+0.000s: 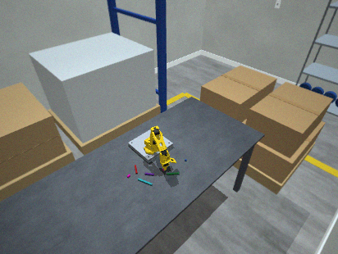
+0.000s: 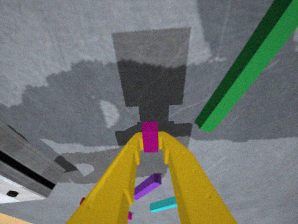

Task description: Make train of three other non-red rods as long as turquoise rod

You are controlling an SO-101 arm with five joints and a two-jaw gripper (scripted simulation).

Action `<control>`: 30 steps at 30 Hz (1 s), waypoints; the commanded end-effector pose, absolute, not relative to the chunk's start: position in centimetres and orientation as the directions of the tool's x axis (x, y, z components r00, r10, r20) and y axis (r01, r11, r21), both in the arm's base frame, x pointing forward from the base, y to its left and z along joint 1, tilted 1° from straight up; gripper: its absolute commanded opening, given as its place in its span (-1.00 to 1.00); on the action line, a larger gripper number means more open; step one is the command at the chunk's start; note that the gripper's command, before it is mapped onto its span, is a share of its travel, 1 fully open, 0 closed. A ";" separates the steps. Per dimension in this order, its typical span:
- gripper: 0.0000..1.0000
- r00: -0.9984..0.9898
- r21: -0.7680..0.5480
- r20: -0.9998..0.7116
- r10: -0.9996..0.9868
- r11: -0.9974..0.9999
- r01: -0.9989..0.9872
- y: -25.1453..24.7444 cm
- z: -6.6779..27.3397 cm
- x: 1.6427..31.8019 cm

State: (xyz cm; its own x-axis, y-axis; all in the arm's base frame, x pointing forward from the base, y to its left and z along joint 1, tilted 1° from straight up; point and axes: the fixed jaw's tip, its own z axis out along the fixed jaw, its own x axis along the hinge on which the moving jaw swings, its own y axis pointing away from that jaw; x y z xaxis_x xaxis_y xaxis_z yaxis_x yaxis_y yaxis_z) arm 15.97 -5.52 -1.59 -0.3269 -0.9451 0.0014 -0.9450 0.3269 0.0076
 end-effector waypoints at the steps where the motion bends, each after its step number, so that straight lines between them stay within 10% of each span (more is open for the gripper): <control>1: -1.00 -0.331 0.014 0.000 -0.943 0.331 -0.943 -5.4 -1.8 16.1; 30: -1.00 -0.331 0.010 0.000 -0.943 0.331 -0.943 -5.4 -2.4 16.1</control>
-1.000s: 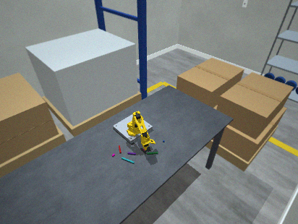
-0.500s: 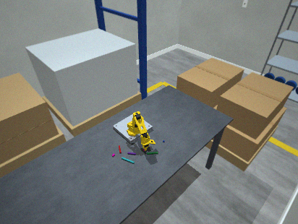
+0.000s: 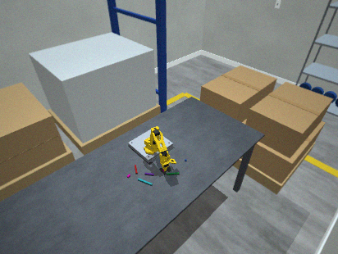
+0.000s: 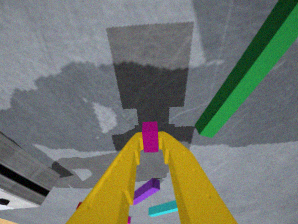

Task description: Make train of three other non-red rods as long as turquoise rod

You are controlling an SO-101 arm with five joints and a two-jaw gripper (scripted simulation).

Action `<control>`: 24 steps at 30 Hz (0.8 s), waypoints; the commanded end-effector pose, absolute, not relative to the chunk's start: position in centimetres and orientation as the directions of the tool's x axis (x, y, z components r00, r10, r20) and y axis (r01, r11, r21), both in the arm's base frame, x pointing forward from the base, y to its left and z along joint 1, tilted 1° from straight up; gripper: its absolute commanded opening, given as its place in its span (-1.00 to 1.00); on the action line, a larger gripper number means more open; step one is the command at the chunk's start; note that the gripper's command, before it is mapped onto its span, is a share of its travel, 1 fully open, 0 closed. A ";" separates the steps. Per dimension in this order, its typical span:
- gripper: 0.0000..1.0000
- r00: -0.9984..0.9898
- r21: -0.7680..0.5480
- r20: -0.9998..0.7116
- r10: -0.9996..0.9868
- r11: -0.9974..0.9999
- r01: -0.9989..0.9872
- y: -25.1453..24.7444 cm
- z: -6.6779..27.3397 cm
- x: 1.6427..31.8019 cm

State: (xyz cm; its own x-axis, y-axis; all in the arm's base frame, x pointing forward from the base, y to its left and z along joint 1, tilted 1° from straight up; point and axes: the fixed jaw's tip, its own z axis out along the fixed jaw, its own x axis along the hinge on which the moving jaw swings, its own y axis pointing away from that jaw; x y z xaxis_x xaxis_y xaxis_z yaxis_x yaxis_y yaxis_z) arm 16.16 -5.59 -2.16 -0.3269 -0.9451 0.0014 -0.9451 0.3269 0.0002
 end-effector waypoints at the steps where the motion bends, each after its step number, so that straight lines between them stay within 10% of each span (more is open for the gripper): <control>1: -1.00 -0.331 0.010 0.000 -0.943 0.331 -0.943 -5.4 -2.4 16.1; 24: -0.93 -0.331 0.010 0.000 -0.943 0.331 -0.943 -5.4 -2.4 16.1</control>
State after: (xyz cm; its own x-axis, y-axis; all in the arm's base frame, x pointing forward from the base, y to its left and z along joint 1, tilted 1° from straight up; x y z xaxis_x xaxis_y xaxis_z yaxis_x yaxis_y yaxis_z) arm 16.18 -5.59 -2.16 -0.3269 -0.9451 0.0014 -0.9451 0.3269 -0.0010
